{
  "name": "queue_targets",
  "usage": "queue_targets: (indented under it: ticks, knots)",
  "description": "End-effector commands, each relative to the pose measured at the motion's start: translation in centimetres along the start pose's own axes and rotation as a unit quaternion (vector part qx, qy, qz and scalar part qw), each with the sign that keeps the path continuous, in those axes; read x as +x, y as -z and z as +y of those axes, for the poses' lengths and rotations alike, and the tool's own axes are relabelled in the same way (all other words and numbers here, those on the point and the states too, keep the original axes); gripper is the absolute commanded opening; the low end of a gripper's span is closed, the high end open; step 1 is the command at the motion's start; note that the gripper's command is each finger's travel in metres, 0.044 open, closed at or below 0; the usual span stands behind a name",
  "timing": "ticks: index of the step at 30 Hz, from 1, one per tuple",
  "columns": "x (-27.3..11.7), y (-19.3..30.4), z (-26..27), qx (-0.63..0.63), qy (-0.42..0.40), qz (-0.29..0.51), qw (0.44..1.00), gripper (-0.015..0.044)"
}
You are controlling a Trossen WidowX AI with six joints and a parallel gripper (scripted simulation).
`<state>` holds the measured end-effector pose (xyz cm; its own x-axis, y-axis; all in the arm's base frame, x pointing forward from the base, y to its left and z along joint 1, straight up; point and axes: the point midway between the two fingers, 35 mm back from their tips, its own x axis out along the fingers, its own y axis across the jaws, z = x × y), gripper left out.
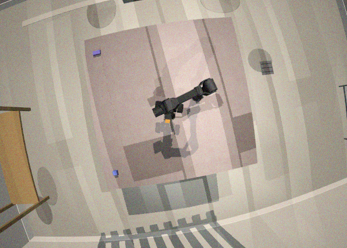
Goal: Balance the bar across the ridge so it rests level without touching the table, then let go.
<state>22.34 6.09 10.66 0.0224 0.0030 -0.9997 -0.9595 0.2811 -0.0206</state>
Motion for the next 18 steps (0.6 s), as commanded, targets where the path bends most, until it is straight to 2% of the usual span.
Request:
queue_targets:
  ticks: [1, 18]
  knots:
    - [0.11, -0.03, 0.04, 0.001, -0.001, -0.001, 1.0, 0.0]
    - [0.26, -0.03, 0.04, 0.001, -0.001, -0.001, 1.0, 0.0]
